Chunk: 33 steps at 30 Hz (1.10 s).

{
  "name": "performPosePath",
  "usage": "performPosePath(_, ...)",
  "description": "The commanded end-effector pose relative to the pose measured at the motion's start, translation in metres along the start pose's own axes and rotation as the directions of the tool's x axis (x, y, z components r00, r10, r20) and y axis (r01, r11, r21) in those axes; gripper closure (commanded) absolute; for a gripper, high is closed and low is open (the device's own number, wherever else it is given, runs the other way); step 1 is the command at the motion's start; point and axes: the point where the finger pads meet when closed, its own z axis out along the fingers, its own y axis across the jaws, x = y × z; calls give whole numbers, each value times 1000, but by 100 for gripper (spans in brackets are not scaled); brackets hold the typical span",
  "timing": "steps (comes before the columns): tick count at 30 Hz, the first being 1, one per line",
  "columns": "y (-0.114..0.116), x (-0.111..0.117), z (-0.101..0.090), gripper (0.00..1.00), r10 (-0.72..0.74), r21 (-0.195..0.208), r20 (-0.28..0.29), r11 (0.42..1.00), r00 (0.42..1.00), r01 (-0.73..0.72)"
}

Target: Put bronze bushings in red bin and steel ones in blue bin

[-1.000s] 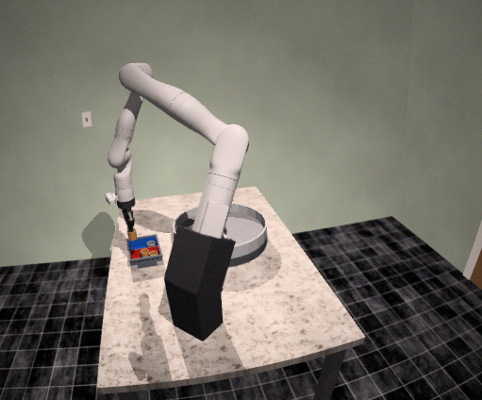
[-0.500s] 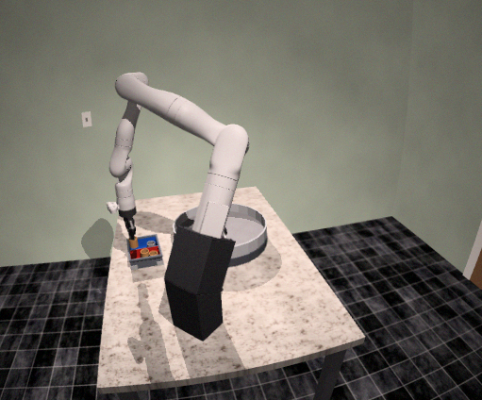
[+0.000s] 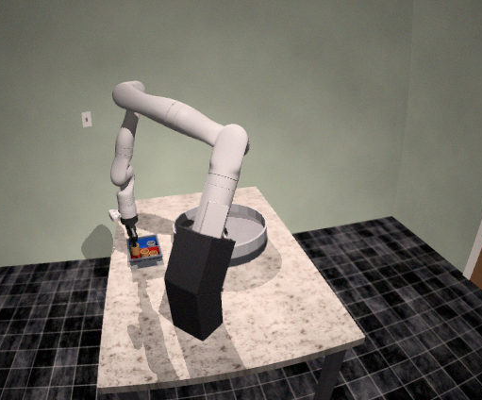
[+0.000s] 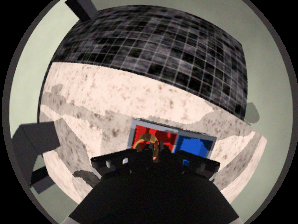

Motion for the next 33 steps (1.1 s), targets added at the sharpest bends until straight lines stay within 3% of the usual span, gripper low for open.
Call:
performPosePath(1, -1, -1, 2, 100, 0, 2, 2, 1000, 1000, 0)
performPosePath(33, -1, 0, 17, 100, 0, 1, 2, 1000, 1000, 0)
